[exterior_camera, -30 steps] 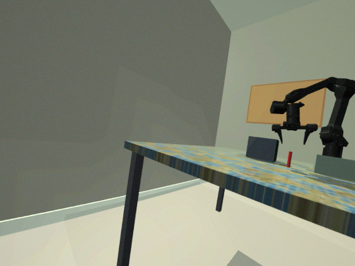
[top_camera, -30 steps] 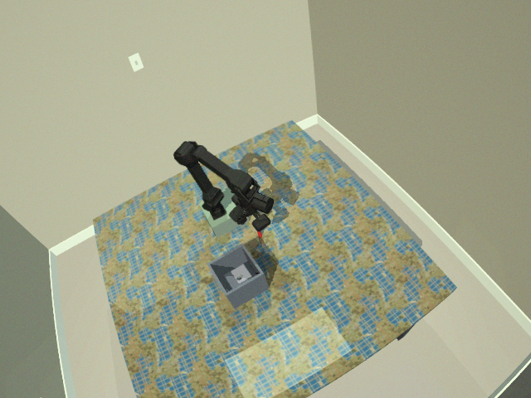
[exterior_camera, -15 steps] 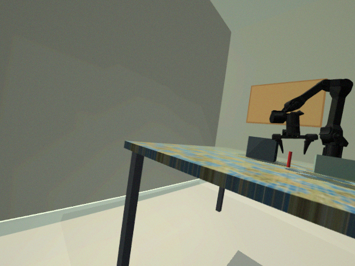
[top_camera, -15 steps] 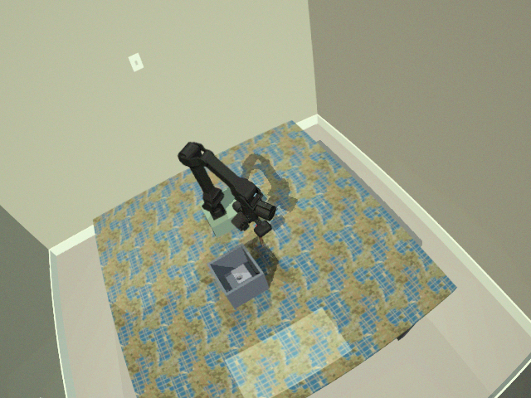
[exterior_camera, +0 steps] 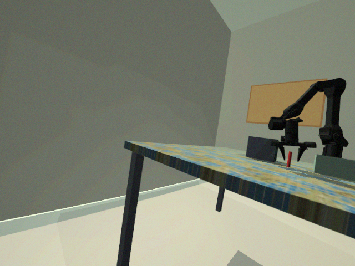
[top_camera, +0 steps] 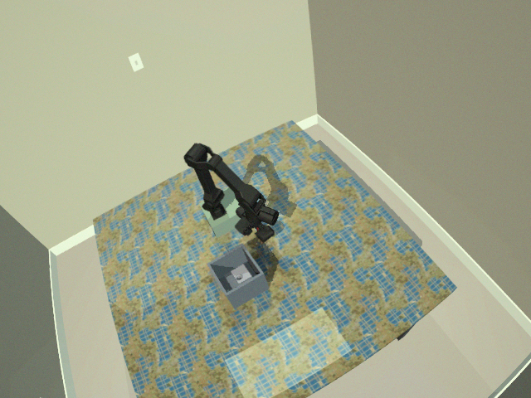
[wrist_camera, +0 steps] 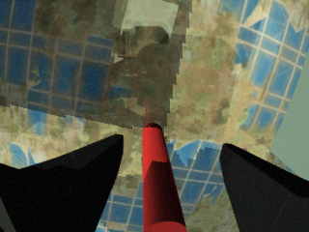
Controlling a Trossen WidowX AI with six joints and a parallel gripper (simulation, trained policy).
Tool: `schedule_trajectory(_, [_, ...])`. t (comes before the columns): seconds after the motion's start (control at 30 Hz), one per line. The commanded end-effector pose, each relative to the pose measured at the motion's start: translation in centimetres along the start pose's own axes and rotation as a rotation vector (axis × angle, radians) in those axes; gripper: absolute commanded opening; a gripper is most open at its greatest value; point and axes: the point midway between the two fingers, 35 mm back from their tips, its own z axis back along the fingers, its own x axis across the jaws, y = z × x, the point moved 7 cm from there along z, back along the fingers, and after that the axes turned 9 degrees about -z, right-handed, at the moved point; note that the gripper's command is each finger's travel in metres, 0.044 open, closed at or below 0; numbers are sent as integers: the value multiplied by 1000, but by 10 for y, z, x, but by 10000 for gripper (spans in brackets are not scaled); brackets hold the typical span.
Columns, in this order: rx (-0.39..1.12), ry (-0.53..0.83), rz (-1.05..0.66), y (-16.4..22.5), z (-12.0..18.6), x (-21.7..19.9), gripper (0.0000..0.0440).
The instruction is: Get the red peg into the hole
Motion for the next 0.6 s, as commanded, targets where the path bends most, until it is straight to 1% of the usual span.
schedule_trajectory(0.0, [2, -8, 17, 3, -6, 3, 180])
schedule_trajectory(0.17, [16, -14, 46, 8, -13, 6, 58])
schedule_trajectory(0.27, [26, -19, 63, 11, -15, 7, 5])
schedule_trajectory(0.57, [63, -68, 38, 16, 1, 14, 0])
